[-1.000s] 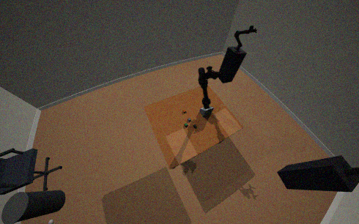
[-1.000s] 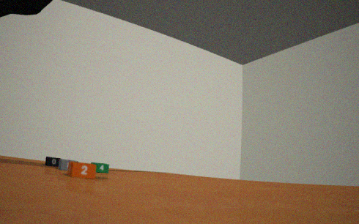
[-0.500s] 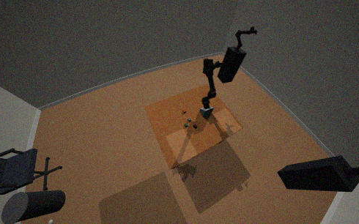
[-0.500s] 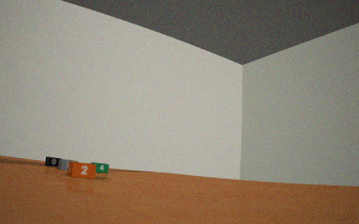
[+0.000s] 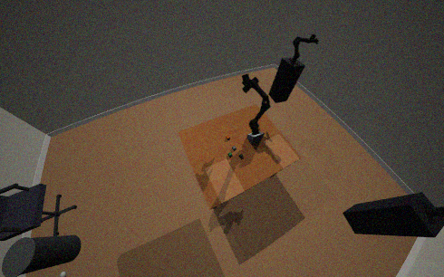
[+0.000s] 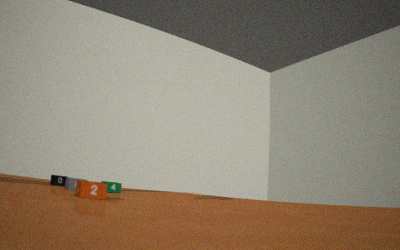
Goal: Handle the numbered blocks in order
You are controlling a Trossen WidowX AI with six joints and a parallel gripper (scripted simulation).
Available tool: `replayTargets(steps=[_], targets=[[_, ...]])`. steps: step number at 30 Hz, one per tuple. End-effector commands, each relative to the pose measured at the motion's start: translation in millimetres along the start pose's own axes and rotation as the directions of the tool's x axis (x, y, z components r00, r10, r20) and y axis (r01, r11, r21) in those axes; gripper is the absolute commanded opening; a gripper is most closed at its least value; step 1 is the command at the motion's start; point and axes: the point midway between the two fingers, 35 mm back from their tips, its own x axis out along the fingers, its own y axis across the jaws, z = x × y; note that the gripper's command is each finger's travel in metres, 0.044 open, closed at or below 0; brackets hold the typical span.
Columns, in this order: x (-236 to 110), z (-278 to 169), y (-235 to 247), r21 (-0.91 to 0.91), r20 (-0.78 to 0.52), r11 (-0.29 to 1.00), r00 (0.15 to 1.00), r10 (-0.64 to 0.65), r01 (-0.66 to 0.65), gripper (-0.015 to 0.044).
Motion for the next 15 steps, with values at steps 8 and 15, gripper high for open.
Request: replayTargets(steps=[8, 15], targets=[[-19.3, 21.1, 213.9, -0.322, -0.008, 0.813, 0.860, 0.510, -0.485, 0.0400], [-103.2, -14.8, 327.2, -0.541, -0.109, 0.524, 0.672, 0.732, -0.658, 0.0400]])
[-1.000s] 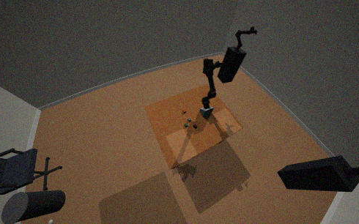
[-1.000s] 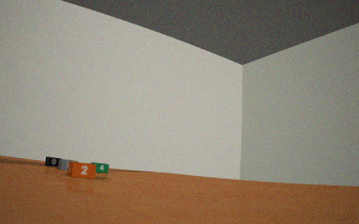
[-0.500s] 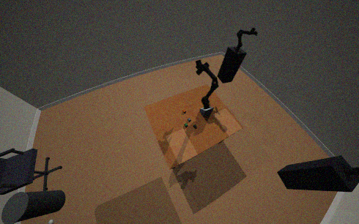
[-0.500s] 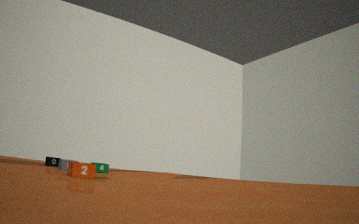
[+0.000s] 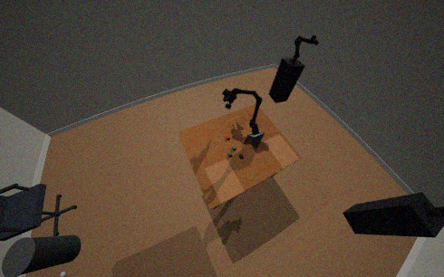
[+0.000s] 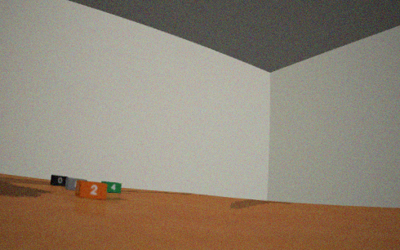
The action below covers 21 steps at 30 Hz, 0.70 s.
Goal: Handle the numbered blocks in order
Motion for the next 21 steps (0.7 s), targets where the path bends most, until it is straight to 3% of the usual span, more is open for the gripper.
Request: replayTargets(steps=[1, 7, 13, 16, 21], targets=[[0.8, 5.0, 74.7, -0.148, -0.013, 0.979, 0.990, 0.140, -0.140, 0.0400], [-28.6, -15.0, 193.1, -0.395, -0.070, 0.859, 0.943, 0.325, -0.325, 0.0400], [-76.8, -78.1, 287.7, -0.634, -0.168, 0.654, 0.900, 0.403, -0.412, 0.0400], [-95.9, -112.8, 313.3, -0.718, -0.204, 0.560, 0.894, 0.399, -0.413, 0.0400], [-97.4, -116.0, 315.1, -0.725, -0.206, 0.552, 0.894, 0.397, -0.413, 0.0400]])
